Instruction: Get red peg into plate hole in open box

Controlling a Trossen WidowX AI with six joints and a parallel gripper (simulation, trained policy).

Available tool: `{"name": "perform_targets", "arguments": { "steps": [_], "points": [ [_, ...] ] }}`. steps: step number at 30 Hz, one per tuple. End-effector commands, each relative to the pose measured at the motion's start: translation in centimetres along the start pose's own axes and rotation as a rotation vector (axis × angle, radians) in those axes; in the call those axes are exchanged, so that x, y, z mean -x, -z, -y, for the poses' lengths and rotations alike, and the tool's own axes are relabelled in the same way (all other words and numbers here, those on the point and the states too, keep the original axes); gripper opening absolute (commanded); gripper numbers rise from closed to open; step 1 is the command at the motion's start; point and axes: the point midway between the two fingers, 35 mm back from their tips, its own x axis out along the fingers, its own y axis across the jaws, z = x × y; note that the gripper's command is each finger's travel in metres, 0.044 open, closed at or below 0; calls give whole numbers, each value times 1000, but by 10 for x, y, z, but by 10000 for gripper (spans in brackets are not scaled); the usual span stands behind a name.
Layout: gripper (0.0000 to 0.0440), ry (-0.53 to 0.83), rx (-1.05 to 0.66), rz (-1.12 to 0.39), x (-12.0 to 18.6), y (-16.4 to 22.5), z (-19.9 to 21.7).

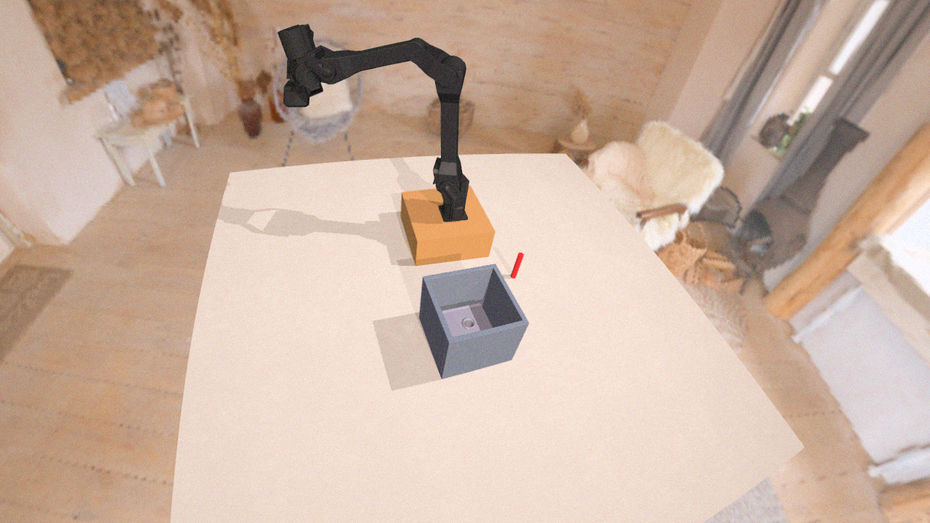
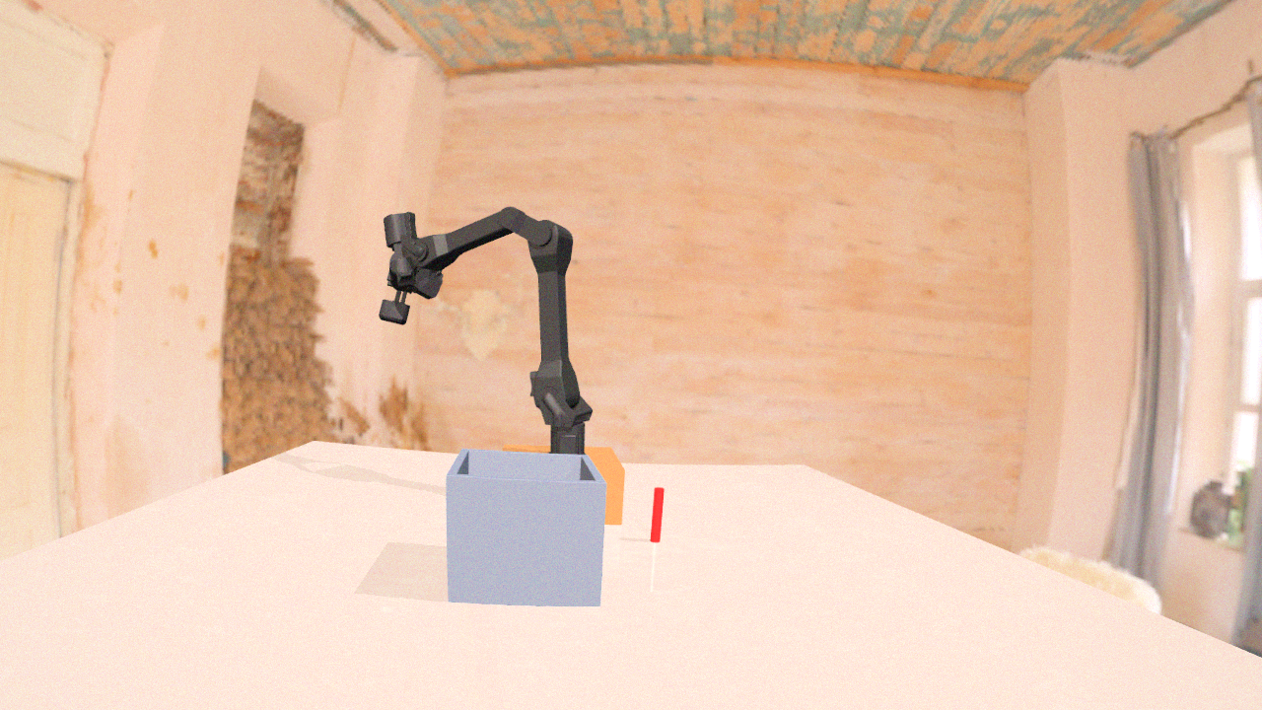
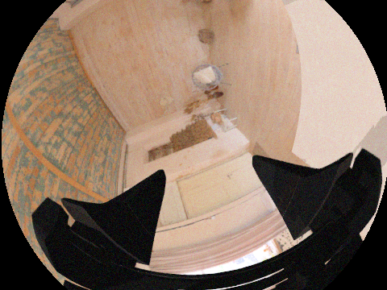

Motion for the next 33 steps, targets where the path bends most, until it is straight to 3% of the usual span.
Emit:
{"name": "perform_targets", "arguments": {
  "steps": [1,3,8,19,33],
  "points": [
    [419,0,3,-1,3,2,-1],
    [440,5,6,-14,11,8,-3],
    [440,14,-28,-114,46,37,-12],
    [440,66,-147,-420,150,94,-45],
    [440,206,-282,-803,285,120,-76]
  ]
}}
